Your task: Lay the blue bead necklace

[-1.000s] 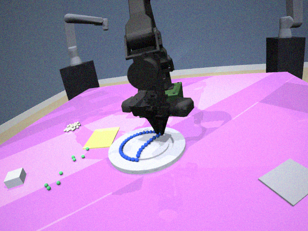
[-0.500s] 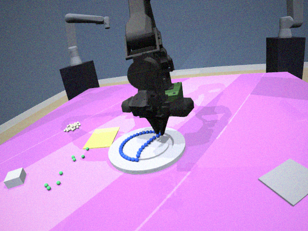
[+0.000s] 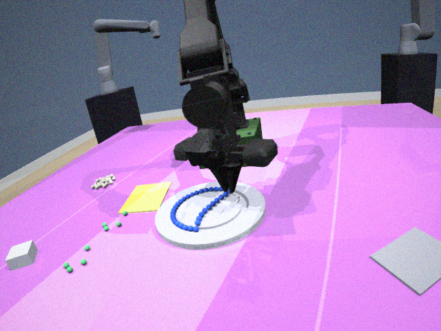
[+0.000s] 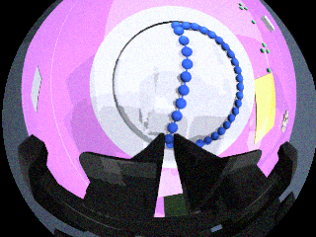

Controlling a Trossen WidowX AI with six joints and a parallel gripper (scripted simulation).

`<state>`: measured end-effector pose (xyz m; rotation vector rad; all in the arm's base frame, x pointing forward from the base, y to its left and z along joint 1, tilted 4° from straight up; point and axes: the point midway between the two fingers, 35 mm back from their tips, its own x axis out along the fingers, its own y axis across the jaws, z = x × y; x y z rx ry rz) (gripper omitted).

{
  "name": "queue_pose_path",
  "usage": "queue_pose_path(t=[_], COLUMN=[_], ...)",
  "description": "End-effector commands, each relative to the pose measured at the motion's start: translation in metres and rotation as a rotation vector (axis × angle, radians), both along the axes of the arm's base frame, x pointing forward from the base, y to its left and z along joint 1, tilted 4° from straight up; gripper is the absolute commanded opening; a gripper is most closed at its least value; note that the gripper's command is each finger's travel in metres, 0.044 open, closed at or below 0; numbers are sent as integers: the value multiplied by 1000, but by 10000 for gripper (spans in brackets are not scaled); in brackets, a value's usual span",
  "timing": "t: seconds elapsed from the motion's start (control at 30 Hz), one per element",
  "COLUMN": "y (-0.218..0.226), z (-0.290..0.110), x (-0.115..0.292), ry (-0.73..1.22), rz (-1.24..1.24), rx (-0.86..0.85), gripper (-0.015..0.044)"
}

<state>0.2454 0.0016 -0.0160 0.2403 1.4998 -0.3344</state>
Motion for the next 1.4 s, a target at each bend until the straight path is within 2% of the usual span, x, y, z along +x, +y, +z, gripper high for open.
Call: queue_pose_path(t=[0.0,0.87,1.37], y=[0,11,11], z=[5,-4,2], x=[-1,-5,-5], ry=[1,2,-1], rz=[5,5,7], rx=[-1,0,0], gripper=[0,0,394])
